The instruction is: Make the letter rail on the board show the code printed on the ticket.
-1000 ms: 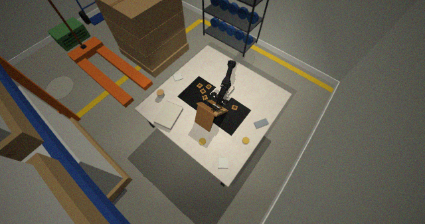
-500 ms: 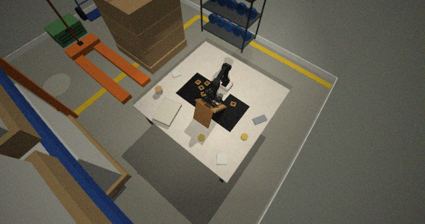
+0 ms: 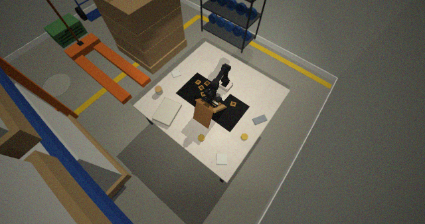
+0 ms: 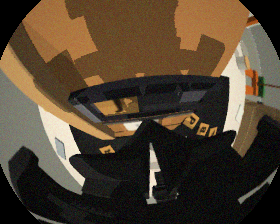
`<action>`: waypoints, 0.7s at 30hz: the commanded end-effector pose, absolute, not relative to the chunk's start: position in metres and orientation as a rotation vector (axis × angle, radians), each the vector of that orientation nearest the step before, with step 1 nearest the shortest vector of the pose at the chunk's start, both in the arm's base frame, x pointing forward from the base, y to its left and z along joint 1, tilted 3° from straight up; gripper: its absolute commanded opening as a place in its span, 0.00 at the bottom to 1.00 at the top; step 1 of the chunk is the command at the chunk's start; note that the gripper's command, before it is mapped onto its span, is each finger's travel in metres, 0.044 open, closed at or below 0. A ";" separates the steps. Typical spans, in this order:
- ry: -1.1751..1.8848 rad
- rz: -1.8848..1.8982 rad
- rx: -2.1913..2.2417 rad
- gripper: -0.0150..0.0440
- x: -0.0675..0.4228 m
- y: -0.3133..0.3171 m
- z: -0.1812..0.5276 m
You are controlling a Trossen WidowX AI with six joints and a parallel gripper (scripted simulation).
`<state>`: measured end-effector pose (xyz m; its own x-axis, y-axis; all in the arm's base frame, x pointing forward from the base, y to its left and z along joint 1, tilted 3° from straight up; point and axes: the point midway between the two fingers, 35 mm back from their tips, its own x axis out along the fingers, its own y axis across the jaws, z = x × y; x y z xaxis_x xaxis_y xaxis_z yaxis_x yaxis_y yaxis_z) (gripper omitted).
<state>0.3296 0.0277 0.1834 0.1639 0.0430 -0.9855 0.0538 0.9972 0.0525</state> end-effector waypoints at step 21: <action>1.409 -0.002 0.081 0.25 0.340 0.028 0.175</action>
